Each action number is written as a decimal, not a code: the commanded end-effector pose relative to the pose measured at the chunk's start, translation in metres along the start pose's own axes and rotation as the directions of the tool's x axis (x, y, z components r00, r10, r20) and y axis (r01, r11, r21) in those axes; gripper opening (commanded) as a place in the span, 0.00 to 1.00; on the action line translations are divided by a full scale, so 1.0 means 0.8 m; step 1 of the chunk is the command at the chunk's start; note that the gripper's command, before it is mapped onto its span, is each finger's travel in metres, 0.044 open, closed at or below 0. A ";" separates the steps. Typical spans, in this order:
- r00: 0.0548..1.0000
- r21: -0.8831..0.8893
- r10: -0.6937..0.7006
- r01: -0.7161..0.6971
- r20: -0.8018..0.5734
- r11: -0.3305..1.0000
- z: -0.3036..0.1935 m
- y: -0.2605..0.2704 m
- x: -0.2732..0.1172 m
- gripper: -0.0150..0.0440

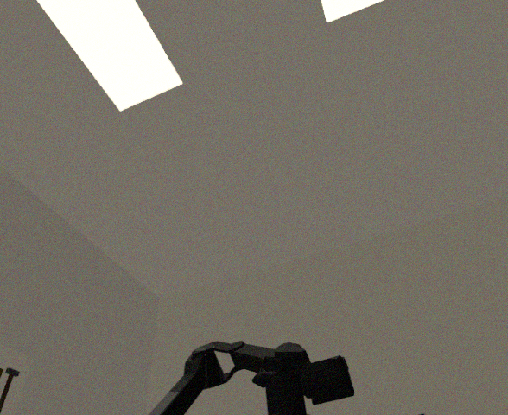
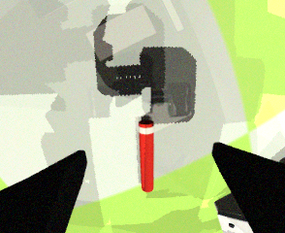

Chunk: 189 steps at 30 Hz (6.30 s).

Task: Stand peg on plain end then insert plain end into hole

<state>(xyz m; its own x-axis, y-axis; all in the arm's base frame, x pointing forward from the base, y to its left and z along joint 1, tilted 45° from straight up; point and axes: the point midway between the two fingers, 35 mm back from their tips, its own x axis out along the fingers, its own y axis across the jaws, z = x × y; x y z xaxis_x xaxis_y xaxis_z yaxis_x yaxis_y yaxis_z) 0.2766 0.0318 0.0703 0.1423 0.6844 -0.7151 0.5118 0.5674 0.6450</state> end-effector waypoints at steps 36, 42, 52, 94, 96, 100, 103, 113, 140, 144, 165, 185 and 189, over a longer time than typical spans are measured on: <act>1.000 0.008 0.009 -0.009 -0.008 1.000 -0.006 0.000 0.054 0.56; 1.000 0.008 0.009 -0.009 -0.008 1.000 -0.006 0.000 0.054 0.44; 1.000 0.008 0.009 -0.009 -0.008 1.000 -0.006 0.000 0.054 0.37; 0.959 0.005 0.004 -0.006 0.283 1.000 -0.022 0.000 0.031 0.34; 0.954 0.005 0.004 -0.006 0.300 1.000 -0.023 0.000 0.030 0.34; 0.943 0.005 0.004 -0.006 0.333 1.000 -0.026 0.000 0.028 0.34; 0.934 0.006 0.004 -0.006 0.357 1.000 -0.028 0.000 0.026 0.34; 0.899 0.006 0.003 -0.006 0.437 1.000 -0.034 0.000 0.021 0.34; 0.774 0.008 0.001 -0.008 0.634 1.000 -0.054 0.000 0.009 0.34; 0.751 0.008 0.001 -0.008 0.660 1.000 -0.057 0.000 0.008 0.34; 0.620 0.009 -0.001 -0.011 0.785 1.000 -0.074 0.001 0.003 0.34; 0.476 0.011 -0.004 -0.012 0.879 1.000 -0.091 0.000 0.002 0.34; 0.445 0.012 -0.005 -0.013 0.895 1.000 -0.095 0.000 0.002 0.34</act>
<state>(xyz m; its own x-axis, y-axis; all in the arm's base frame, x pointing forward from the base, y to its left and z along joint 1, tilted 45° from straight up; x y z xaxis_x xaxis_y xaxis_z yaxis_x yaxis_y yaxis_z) 0.2144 0.0677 0.0900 0.8151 -0.0857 -0.5729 0.5161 0.5565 0.6511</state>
